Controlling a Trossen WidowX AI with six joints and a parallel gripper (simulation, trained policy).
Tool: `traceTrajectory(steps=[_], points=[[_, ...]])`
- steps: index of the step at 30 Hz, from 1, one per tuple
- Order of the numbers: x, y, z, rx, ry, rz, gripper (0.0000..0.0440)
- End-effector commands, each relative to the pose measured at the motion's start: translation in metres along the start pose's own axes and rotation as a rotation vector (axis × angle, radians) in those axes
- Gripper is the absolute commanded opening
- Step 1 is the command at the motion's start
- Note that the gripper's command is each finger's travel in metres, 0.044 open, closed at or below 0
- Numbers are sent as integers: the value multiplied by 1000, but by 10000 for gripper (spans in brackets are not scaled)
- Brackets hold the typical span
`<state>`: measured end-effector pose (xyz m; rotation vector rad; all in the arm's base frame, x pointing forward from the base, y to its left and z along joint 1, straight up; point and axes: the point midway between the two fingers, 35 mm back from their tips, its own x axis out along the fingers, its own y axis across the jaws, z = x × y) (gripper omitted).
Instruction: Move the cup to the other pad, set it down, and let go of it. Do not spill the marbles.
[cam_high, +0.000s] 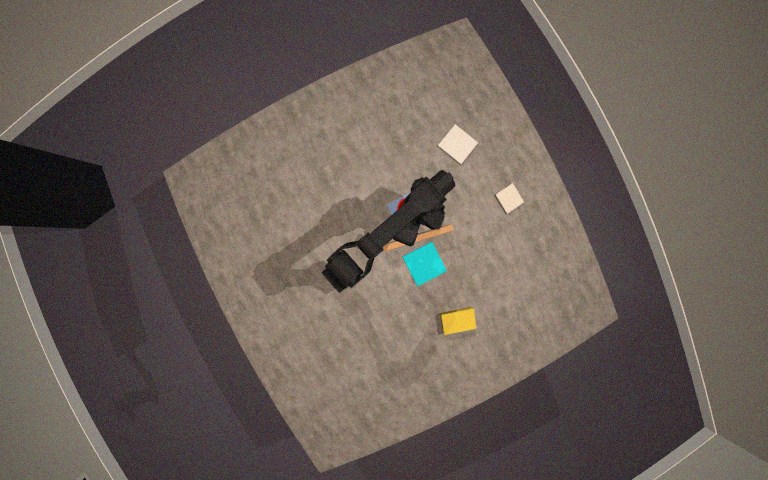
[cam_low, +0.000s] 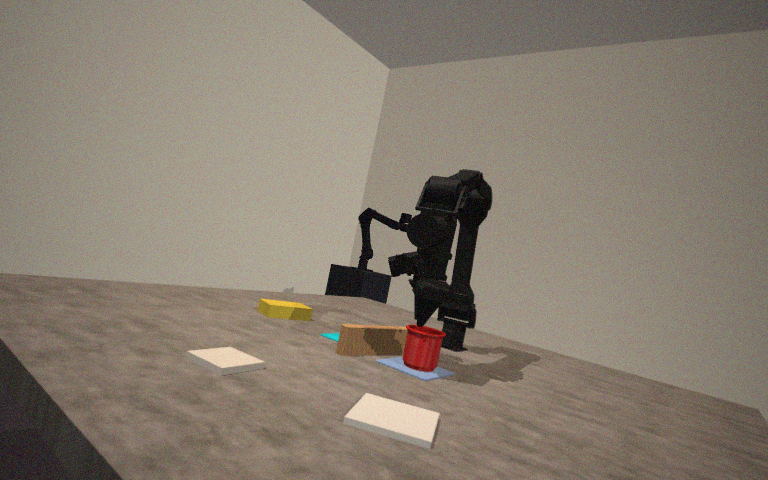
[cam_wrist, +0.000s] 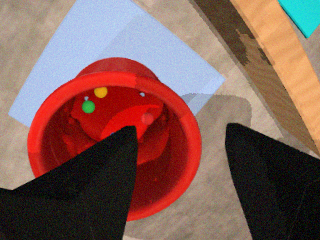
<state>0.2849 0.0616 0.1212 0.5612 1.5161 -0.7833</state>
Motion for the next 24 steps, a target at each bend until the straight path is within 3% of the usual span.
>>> traceTrajectory(steps=[1, 12, 19, 24], points=[[12, 0, -1, -2, -1, -18, 172], [54, 1, -6, -63, 15, -51, 170], [66, 0, -5, -119, 5, -44, 28], [61, -1, -4, -126, -5, -28, 17]])
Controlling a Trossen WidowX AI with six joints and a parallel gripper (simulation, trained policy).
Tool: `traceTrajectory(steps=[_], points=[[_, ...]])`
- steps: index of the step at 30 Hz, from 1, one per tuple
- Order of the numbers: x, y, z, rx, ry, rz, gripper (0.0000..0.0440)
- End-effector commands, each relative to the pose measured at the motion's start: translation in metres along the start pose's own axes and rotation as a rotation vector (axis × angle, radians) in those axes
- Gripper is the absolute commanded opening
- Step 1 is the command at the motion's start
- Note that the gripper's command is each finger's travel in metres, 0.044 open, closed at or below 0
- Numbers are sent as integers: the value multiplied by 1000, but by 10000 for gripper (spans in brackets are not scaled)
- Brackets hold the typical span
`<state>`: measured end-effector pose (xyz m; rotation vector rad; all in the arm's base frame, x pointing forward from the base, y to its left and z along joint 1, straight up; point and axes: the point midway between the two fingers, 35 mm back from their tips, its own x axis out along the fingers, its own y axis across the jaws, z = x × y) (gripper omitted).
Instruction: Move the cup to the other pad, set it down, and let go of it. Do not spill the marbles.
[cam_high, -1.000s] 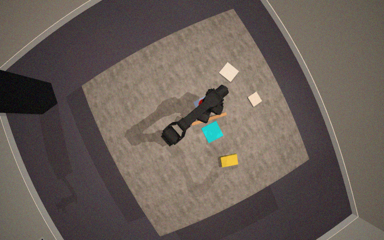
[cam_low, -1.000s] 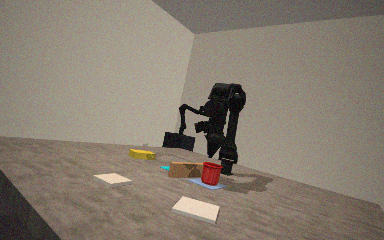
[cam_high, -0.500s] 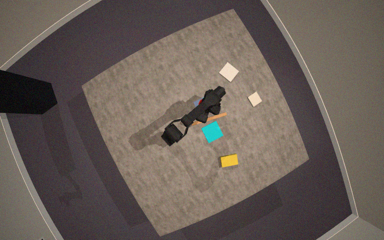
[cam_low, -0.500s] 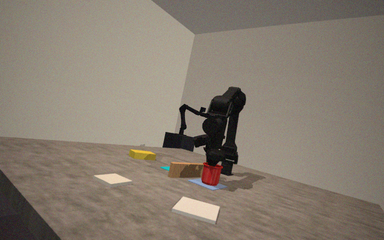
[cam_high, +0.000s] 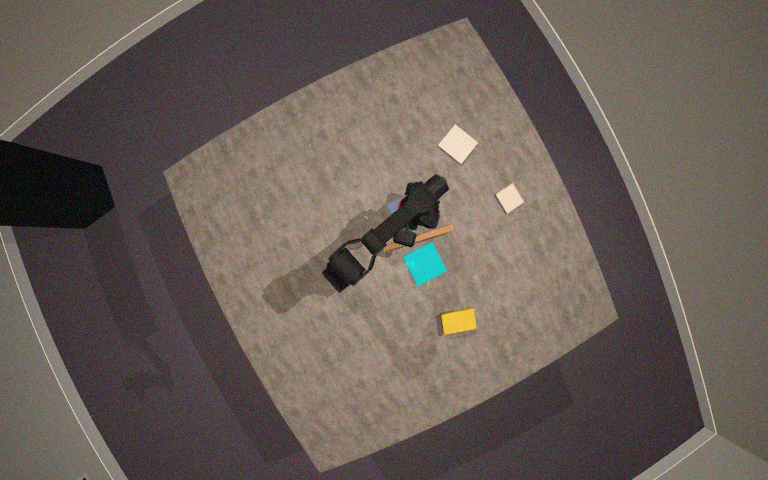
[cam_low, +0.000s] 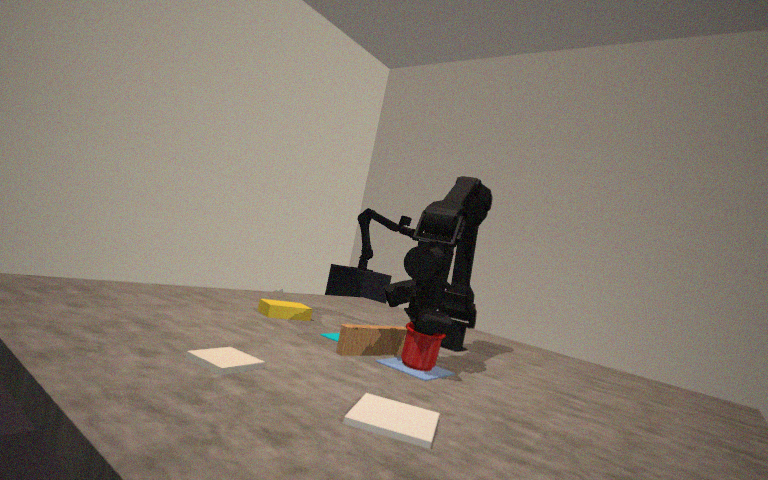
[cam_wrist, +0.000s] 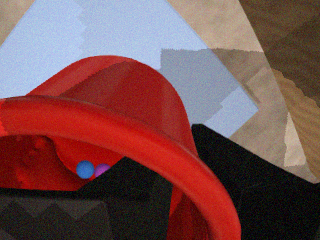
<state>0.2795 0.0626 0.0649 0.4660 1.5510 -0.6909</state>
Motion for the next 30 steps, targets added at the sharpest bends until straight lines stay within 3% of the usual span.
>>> traceTrajectory(steps=[1, 30], points=[[4, -6, 1, -3, -2, -20, 17], [-64, -34, 18, 182, -36, 102, 1]])
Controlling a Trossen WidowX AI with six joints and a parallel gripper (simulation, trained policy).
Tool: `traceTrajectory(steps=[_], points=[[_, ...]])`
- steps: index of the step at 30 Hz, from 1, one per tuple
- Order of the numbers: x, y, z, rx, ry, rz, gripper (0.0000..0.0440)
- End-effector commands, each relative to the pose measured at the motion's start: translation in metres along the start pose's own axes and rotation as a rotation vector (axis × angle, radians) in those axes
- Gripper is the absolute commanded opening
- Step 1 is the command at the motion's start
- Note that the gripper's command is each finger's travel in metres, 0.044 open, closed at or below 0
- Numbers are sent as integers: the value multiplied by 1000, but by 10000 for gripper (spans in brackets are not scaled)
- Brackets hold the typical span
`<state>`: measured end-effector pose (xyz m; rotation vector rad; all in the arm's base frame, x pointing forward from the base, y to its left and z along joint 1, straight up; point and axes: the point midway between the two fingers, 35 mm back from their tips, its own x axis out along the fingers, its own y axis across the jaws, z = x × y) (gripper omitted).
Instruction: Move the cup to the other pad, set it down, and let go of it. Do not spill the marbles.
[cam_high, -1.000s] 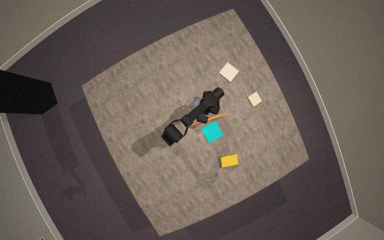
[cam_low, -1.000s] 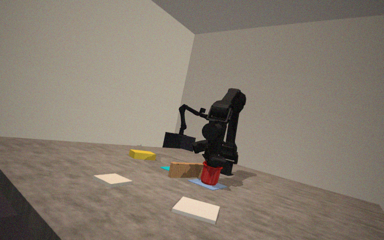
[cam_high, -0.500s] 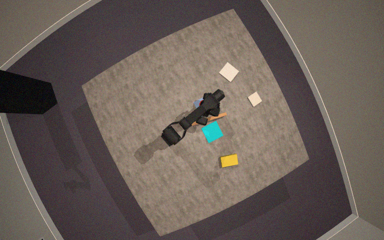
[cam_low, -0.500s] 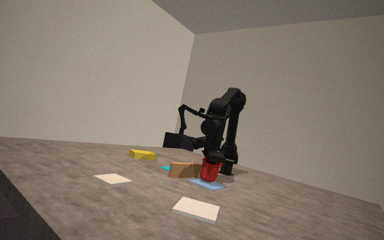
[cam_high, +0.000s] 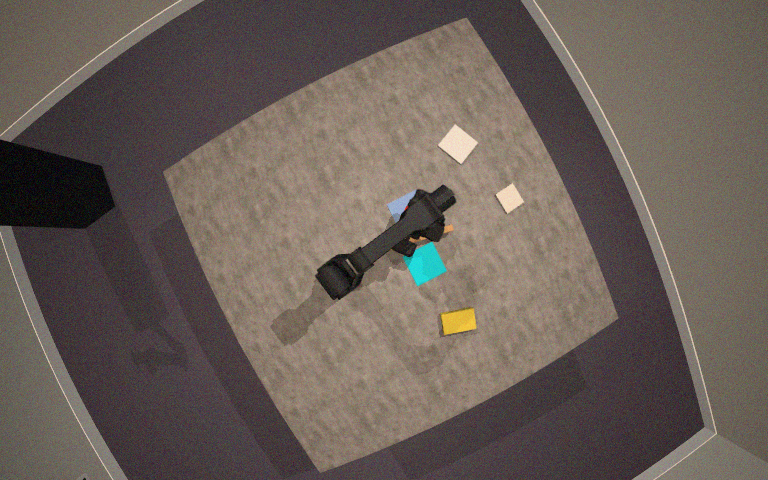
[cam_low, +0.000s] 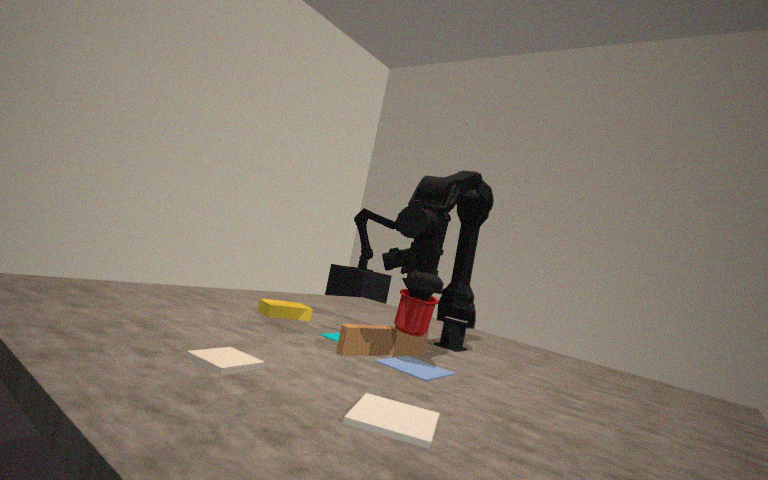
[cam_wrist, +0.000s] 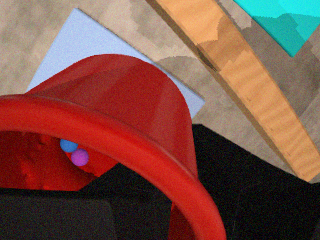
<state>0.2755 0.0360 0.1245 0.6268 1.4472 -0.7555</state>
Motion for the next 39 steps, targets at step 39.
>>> traceTrajectory(steps=[39], points=[[-5, -59, 91, 312, -140, 144, 0]])
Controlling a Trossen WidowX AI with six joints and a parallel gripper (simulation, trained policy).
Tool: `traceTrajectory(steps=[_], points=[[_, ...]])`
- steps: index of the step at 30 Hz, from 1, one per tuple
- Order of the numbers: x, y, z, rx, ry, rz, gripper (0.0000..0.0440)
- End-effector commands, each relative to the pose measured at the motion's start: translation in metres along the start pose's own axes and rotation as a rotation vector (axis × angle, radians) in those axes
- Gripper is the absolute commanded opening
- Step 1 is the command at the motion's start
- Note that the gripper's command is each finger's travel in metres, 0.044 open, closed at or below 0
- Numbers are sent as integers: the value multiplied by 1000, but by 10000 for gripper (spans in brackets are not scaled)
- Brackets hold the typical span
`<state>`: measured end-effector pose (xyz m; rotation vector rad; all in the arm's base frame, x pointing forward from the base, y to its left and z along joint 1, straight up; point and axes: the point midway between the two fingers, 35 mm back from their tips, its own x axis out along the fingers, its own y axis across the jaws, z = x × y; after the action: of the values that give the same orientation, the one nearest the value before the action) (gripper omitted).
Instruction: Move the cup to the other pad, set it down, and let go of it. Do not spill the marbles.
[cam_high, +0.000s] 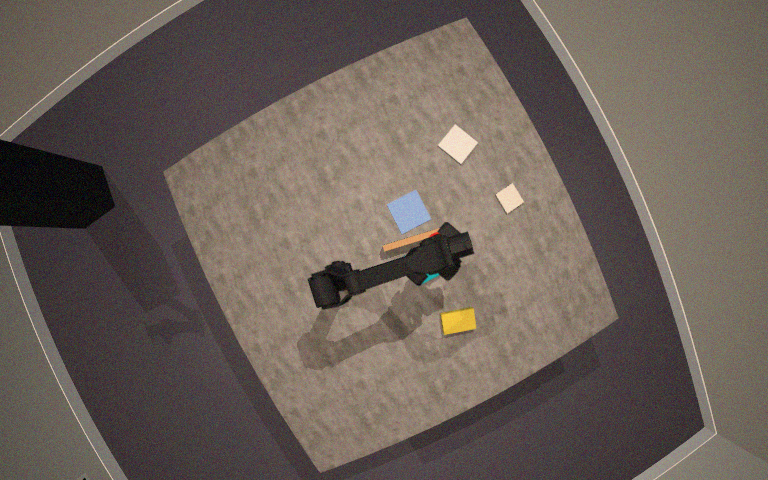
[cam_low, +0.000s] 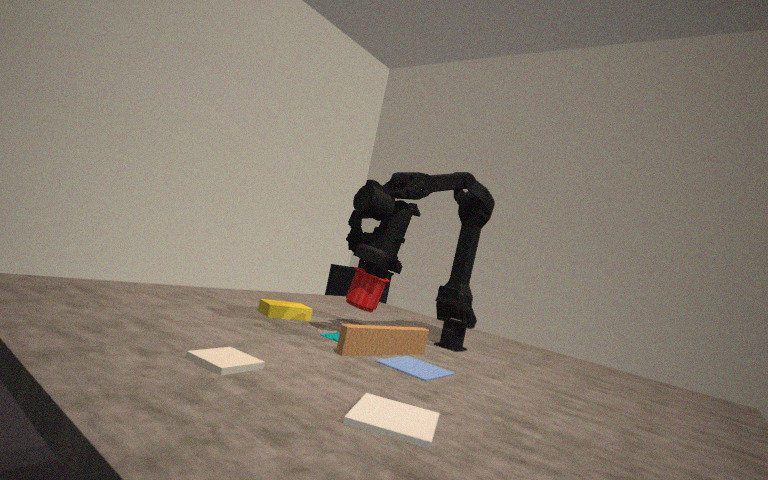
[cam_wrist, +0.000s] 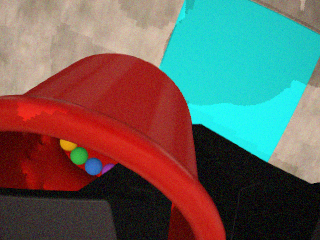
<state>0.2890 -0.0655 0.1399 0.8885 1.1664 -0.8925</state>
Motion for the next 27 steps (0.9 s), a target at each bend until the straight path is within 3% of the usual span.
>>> traceTrajectory(steps=[1, 27], points=[[5, -6, 6, 13, -14, 2, 0], [63, -52, 3, 94, -16, -36, 14]])
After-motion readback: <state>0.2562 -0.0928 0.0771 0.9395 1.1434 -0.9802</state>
